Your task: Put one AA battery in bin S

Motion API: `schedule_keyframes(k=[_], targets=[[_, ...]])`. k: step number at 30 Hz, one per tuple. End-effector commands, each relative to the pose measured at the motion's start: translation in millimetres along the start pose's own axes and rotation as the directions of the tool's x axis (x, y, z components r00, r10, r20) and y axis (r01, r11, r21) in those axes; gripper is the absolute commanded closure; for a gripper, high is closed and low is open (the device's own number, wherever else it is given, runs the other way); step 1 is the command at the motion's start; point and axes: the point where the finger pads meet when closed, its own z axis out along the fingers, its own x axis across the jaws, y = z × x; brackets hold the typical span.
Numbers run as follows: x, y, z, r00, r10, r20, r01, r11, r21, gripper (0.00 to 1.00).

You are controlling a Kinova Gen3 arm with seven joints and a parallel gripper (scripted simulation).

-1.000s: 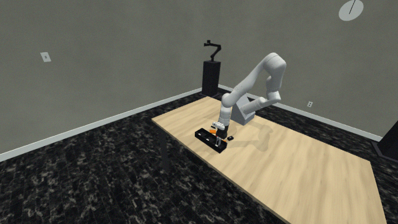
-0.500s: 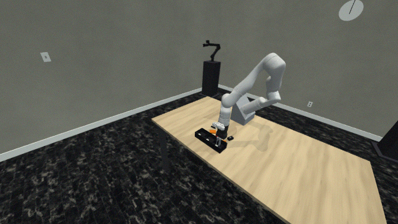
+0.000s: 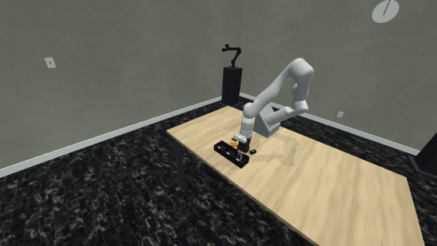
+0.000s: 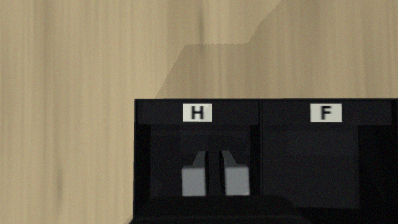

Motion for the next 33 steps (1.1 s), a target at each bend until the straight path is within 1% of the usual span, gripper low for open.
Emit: schedule_keyframes(k=[1, 17, 18, 22, 24, 33], targets=[[-0.7, -0.1, 0.5, 1.000, 0.001, 0.002, -0.001, 1.000, 0.000, 0.69], [-0.7, -0.1, 0.5, 1.000, 0.001, 0.002, -0.001, 1.000, 0.000, 0.69], [-2.7, 0.9, -0.7, 1.000, 0.003, 0.007, -0.003, 1.000, -0.003, 0.69], [1.0, 0.7, -8.7, 1.000, 0.006, 0.000, -0.006, 1.000, -0.002, 0.69], [1.0, 0.7, -8.7, 1.000, 0.006, 0.000, -0.006, 1.000, -0.002, 0.69], [1.1, 0.2, -20.9, 1.000, 0.005, -0.001, -0.005, 1.000, -0.001, 0.69]])
